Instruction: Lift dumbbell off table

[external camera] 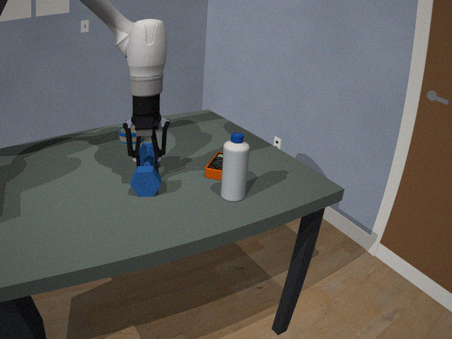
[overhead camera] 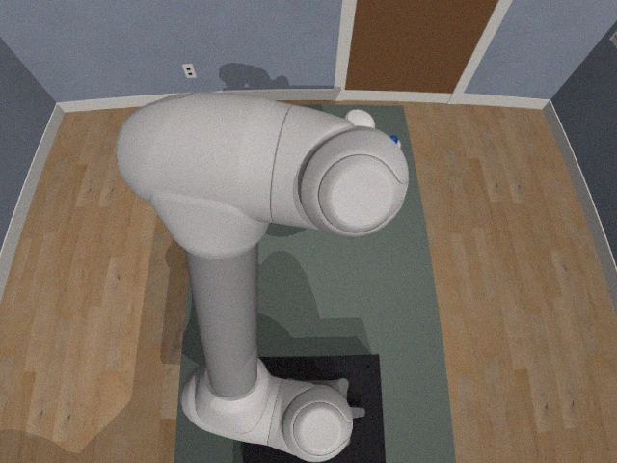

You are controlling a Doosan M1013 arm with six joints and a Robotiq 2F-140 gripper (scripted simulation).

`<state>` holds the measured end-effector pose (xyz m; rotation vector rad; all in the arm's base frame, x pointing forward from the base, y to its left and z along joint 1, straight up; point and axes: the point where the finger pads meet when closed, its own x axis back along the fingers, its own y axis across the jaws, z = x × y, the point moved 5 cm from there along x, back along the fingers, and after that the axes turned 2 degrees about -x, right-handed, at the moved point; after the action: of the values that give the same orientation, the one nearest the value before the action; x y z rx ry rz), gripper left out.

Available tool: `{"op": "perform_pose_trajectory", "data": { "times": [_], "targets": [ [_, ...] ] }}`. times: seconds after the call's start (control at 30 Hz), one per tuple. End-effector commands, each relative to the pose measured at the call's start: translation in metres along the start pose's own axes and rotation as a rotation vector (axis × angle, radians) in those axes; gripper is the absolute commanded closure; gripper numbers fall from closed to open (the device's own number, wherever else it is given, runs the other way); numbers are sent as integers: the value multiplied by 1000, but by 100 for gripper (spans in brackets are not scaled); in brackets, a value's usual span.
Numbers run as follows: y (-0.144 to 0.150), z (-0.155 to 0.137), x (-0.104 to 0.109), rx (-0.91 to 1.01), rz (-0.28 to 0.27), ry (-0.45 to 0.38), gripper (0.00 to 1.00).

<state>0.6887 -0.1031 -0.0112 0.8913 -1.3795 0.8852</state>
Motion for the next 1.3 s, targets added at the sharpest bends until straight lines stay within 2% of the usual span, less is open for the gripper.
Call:
{"op": "perform_pose_trajectory", "data": {
  "times": [0.0,0.67,1.1,1.27],
  "targets": [
    [-1,0,1,0,2,-1,90],
    [-1,0,5,0,2,-1,90],
    [-1,0,23,0,2,-1,90],
    [-1,0,36,0,2,-1,90]
  ]
}}
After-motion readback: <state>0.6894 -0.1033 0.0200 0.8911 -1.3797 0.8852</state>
